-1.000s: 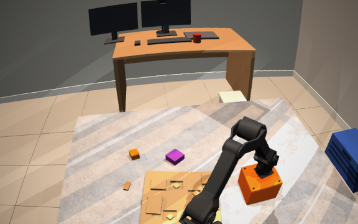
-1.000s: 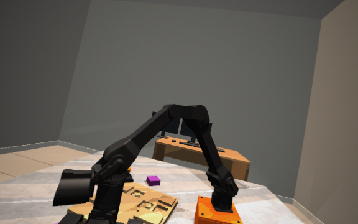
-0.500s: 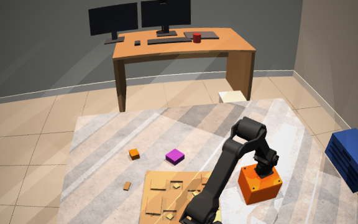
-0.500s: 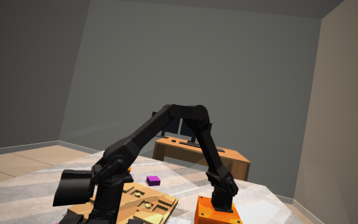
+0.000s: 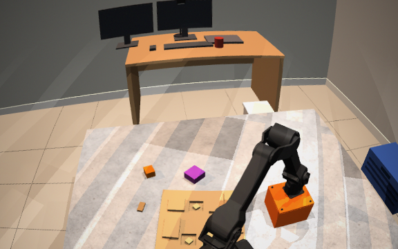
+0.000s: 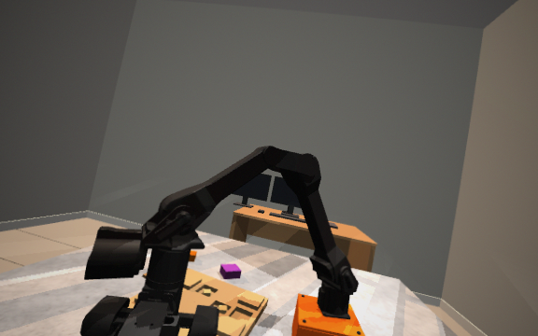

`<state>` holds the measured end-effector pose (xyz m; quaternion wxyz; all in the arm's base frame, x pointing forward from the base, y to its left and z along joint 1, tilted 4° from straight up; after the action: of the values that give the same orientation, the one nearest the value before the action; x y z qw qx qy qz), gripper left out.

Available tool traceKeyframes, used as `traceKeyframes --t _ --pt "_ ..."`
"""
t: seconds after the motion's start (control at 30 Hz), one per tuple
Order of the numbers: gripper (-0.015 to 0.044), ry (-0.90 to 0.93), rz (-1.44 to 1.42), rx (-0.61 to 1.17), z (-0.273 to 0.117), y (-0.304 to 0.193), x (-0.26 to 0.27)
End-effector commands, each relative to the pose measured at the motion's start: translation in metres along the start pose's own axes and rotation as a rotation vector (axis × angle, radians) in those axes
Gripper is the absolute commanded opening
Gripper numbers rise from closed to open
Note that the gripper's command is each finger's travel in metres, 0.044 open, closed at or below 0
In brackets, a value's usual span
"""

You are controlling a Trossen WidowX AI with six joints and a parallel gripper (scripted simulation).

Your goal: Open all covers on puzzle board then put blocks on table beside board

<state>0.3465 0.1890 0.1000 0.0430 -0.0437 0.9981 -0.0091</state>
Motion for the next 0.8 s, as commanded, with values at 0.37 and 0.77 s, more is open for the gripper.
traceKeyframes --t 0.37,0.77 --pt "0.0387 0.001 0.001 0.004 -0.036 -0.005 0.002" --pt "0.0072 0.004 -0.008 0.010 -0.039 -0.074 0.006"
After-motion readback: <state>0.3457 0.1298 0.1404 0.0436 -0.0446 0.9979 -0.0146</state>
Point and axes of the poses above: the point midway between the two fingers, 35 mm back from their tips, its own z axis out along the fingers, its own x axis across the jaws, y = z × x, the point moved 9 cm from there along -z, back along the fingers, and after that the axes turned 3 degrees about z, right-handed, at the moved point
